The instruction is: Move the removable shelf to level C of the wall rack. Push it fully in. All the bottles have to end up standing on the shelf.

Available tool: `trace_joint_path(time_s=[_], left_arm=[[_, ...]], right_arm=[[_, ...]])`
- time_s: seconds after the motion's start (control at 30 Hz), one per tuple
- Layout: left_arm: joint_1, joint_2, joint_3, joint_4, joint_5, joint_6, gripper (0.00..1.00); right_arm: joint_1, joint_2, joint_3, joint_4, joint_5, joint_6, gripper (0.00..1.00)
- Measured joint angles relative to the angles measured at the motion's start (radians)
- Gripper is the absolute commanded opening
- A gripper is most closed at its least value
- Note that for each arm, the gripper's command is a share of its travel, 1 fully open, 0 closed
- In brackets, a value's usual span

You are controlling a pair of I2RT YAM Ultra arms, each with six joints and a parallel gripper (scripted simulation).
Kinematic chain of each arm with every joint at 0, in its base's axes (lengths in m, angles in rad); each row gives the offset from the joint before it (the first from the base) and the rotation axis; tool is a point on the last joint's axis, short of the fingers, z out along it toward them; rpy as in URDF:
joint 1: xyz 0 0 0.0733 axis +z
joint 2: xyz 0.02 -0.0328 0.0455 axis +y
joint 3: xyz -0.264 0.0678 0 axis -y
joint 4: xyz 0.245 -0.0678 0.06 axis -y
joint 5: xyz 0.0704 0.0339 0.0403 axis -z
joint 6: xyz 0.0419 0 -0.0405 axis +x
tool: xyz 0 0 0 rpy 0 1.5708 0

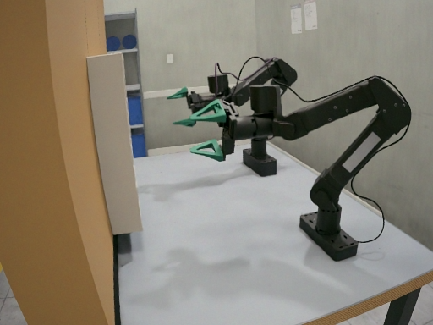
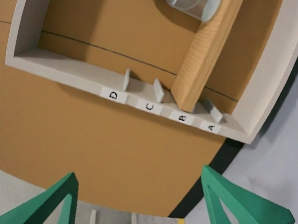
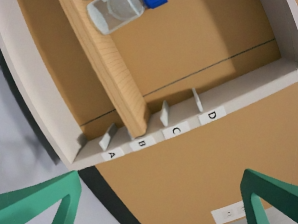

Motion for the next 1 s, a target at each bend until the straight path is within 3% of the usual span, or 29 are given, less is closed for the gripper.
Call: trace_joint_path(time_s=[1.0], left_arm=[[-0.181, 0.126, -0.091, 0.201, -0.180, 0.277, 1.00]], right_arm=[[0.048, 0.011, -0.149, 0.193, 0.052, -0.280, 1.00]])
